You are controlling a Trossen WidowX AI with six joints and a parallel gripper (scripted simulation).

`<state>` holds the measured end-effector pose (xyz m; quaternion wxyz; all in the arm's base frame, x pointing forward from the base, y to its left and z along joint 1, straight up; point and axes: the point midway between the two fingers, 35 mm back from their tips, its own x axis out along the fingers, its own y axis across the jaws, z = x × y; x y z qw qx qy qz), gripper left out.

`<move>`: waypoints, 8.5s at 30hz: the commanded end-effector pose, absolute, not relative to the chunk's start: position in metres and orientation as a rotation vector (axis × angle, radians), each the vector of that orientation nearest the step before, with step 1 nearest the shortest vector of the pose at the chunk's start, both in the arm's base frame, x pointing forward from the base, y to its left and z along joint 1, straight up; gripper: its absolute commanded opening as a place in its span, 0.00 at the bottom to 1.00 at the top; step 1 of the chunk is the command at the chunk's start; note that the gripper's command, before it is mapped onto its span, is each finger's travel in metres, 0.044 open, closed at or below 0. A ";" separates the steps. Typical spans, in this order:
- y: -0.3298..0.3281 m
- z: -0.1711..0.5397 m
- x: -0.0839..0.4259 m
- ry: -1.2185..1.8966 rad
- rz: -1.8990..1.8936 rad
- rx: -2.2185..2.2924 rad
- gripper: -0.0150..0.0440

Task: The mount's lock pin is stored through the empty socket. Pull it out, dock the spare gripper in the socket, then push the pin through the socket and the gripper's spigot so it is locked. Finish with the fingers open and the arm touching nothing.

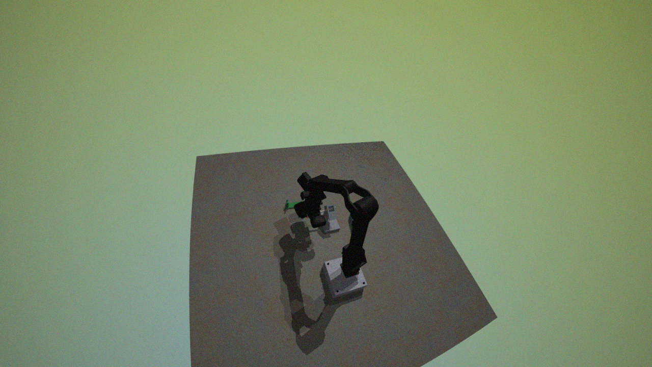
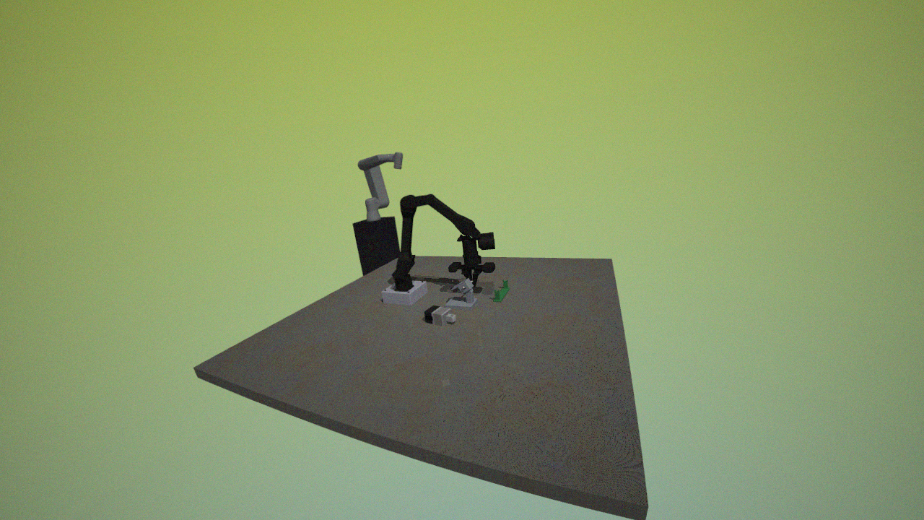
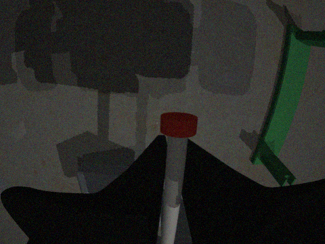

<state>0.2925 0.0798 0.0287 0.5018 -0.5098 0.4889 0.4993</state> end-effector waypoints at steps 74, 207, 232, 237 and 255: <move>0.131 0.044 0.296 1.080 1.261 -1.085 0.25; 0.201 0.032 0.412 1.113 1.239 -1.047 0.25; 0.201 0.014 0.413 1.110 1.239 -1.049 0.43; 0.201 0.014 0.413 1.110 1.239 -1.049 0.59; 0.200 0.051 0.409 1.129 1.248 -1.045 0.59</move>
